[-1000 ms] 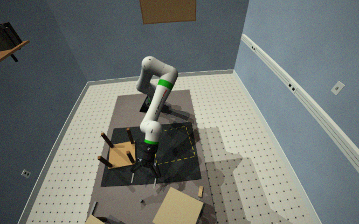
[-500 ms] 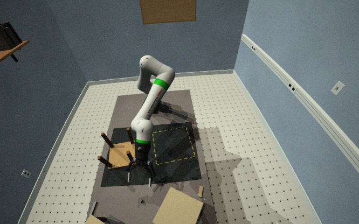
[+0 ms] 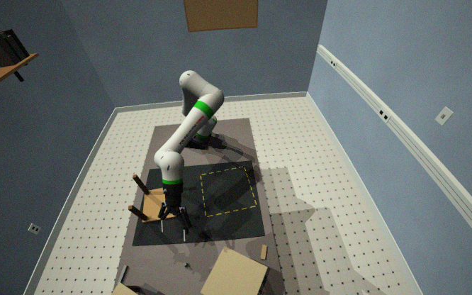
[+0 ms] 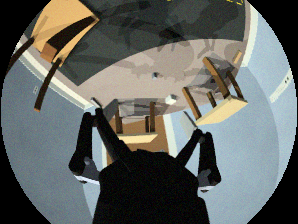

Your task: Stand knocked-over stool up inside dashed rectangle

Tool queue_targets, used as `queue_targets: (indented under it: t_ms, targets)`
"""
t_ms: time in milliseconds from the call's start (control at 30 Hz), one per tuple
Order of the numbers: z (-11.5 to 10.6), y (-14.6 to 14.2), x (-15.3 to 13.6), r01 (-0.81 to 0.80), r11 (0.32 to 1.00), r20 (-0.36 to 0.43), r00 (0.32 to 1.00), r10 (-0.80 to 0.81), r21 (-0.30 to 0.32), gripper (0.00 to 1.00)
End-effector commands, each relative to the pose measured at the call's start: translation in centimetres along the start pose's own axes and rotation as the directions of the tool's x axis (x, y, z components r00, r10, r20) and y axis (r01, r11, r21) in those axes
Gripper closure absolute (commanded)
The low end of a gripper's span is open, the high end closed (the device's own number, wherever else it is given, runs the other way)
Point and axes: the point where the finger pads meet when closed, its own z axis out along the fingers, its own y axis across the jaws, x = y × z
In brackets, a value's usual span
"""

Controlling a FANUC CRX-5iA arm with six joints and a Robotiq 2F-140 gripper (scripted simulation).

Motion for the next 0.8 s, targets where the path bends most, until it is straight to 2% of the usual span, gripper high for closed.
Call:
queue_targets:
  t_ms: [0,100,133,233,367,467,533,600,700,733,767]
  targets:
    - [-1.8,-2.5,-0.2,-0.120,0.993,-0.098,0.988,0.121,0.019,0.00]
    - [-2.7,-3.6,-0.1,-0.165,0.986,-0.125,0.978,0.167,0.026,0.00]
    - [-3.5,-4.7,0.0,-0.210,0.977,-0.152,0.965,0.213,0.036,0.00]
    - [-3.5,-4.7,0.0,-0.210,0.977,-0.152,0.965,0.213,0.036,0.00]
    - [-6.5,1.7,-2.3,0.024,0.999,-0.131,0.991,-0.019,0.038,0.00]
    - [-7.3,3.3,-2.8,0.085,0.996,-0.122,0.989,-0.080,0.041,0.00]
    - [-9.0,6.5,-3.8,0.201,0.978,-0.103,0.975,-0.195,0.052,0.00]
    - [-9.7,6.9,-4.0,0.223,0.973,-0.104,0.971,-0.216,0.063,0.00]
    - [-10.3,-0.1,-3.0,0.059,0.988,-0.180,0.983,-0.033,0.140,0.00]
    - [-10.5,-1.8,-2.6,0.007,0.986,-0.200,0.979,0.027,0.167,0.00]
    - [-10.5,-1.8,-2.6,0.007,0.986,-0.200,0.979,0.027,0.167,0.00]
